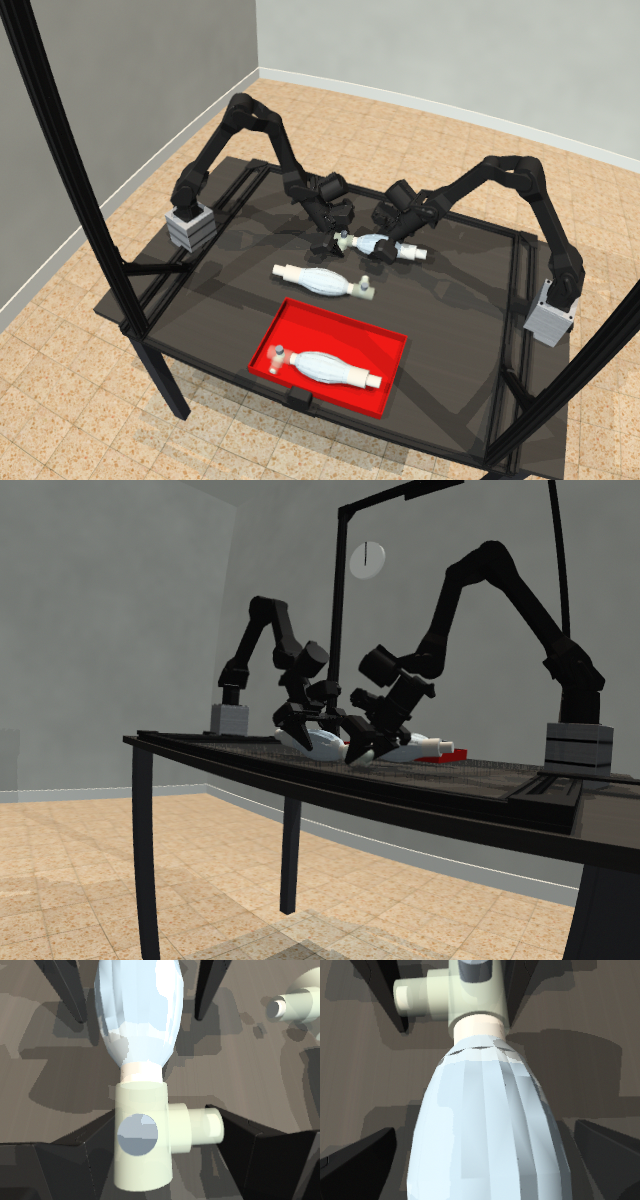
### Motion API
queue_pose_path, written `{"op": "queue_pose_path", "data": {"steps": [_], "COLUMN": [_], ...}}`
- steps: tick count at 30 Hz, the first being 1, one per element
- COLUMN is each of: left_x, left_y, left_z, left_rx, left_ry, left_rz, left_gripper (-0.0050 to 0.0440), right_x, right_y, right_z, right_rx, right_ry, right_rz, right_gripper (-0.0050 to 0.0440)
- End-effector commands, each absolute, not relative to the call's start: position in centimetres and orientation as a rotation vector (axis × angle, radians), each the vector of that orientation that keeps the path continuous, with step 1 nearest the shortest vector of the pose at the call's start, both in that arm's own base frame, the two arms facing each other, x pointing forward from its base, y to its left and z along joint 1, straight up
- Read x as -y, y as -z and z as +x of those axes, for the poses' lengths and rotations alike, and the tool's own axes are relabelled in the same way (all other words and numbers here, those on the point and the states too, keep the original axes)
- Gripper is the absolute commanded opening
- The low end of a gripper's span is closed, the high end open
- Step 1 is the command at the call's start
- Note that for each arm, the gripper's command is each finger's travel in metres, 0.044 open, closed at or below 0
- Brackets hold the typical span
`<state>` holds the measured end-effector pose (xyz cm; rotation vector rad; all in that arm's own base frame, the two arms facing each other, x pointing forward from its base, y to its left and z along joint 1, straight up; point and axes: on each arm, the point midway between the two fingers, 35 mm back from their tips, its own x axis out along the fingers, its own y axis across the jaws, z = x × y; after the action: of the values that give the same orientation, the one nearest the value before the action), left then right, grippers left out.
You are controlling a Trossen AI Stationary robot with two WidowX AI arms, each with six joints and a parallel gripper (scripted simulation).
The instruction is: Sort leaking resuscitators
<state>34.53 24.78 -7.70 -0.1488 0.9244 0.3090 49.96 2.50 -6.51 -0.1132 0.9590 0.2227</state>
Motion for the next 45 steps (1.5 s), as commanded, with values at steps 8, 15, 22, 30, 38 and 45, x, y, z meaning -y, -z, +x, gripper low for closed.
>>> {"op": "queue_pose_path", "data": {"steps": [8,15,22,30,38,45], "left_x": [-24.87,-24.87,-24.91,-24.91,-24.91,-24.82], "left_y": [7.64,7.64,7.66,7.66,7.66,7.70], "left_z": [34.60,34.60,34.56,34.56,34.56,34.58], "left_rx": [-0.923,-0.923,-0.924,-0.924,-0.924,-0.924], "left_ry": [-0.312,-0.312,-0.313,-0.313,-0.313,-0.310], "left_rz": [-0.146,-0.146,-0.145,-0.145,-0.145,-0.146], "left_gripper": [0.0000,0.0000,0.0000,0.0000,0.0000,0.0000], "right_x": [-2.39,-2.39,-2.38,-2.38,-2.38,-2.46], "right_y": [6.63,6.63,6.54,6.54,6.54,6.53], "right_z": [49.91,49.91,49.93,49.93,49.93,49.93], "right_rx": [-0.962,-0.962,-0.961,-0.961,-0.961,-0.960], "right_ry": [-0.220,-0.220,-0.220,-0.220,-0.220,-0.224], "right_rz": [-0.111,-0.111,-0.112,-0.112,-0.112,-0.112], "right_gripper": [0.0440,0.0440,0.0000,0.0000,0.0000,0.0000]}}
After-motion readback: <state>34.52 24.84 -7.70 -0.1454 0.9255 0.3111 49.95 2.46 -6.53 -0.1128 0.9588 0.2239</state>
